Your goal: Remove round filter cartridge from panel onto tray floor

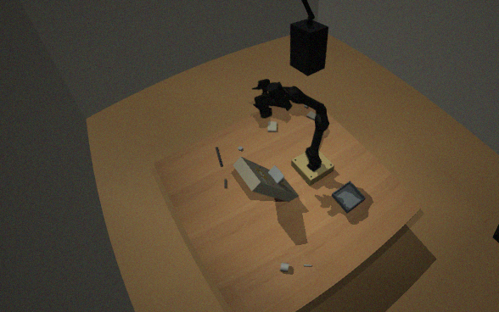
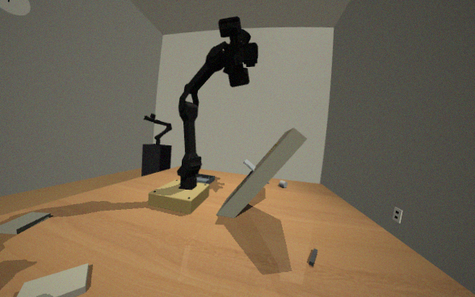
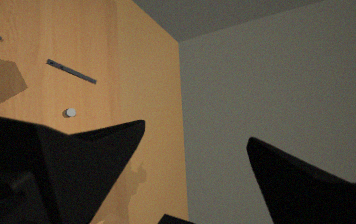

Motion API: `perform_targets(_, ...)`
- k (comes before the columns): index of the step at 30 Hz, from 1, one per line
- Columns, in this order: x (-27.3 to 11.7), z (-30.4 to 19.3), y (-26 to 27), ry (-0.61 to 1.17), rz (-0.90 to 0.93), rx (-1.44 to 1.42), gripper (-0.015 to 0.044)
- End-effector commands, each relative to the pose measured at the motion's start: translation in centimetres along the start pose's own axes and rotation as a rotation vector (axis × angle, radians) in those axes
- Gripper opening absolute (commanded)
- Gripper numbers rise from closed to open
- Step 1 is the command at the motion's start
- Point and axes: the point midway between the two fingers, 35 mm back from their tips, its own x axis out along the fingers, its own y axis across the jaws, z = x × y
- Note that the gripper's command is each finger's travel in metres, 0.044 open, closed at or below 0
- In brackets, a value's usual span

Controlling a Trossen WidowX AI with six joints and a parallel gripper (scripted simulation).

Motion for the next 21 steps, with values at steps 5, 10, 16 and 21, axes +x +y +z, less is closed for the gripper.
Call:
perform_targets(5,-0.9,2.3,4.3,-0.14,0.134,0.211,0.0269)
perform_targets(10,-3.1,4.7,11.0,-0.271,0.387,0.5,0.0138)
perform_targets(16,-7.0,5.6,19.6,-0.296,0.762,0.81,0.0111)
perform_targets(21,-10.5,4.9,26.0,-0.204,1.063,1.0,0.0111)
